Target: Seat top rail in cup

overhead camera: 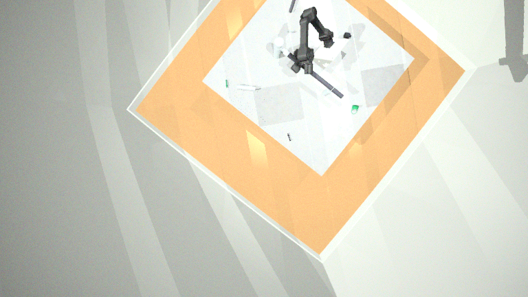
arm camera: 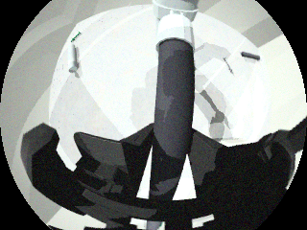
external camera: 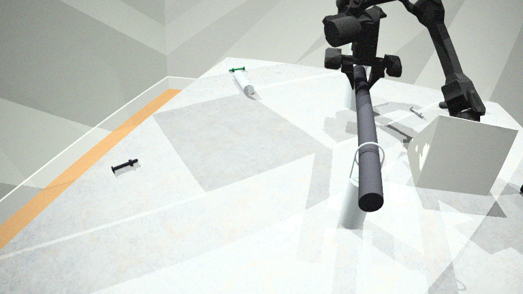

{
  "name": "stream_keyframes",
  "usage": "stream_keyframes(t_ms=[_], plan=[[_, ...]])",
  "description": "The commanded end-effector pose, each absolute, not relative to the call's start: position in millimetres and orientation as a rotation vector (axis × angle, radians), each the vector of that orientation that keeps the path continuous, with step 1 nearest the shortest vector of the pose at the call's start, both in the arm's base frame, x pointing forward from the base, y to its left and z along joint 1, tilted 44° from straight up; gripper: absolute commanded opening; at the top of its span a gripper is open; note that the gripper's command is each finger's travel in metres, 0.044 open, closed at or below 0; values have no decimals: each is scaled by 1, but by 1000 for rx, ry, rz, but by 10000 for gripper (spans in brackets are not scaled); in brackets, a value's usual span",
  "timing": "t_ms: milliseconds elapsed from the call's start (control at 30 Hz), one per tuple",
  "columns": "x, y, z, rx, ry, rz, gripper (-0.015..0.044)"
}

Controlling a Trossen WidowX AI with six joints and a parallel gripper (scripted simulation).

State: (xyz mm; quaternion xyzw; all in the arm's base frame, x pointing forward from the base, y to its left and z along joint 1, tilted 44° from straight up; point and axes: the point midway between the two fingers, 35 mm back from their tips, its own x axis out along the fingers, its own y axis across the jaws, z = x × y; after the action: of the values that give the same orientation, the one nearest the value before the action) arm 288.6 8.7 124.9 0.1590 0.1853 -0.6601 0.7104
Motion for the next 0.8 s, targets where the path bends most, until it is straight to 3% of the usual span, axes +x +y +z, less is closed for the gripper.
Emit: stream_keyframes(t_ms=[0, 567, 767], plan=[[289, 9, 125, 354, 410, -1464, 0], [279, 29, 123, 377, 423, -1424, 440], [265, 50, 122, 402, 439, -1379, 440]])
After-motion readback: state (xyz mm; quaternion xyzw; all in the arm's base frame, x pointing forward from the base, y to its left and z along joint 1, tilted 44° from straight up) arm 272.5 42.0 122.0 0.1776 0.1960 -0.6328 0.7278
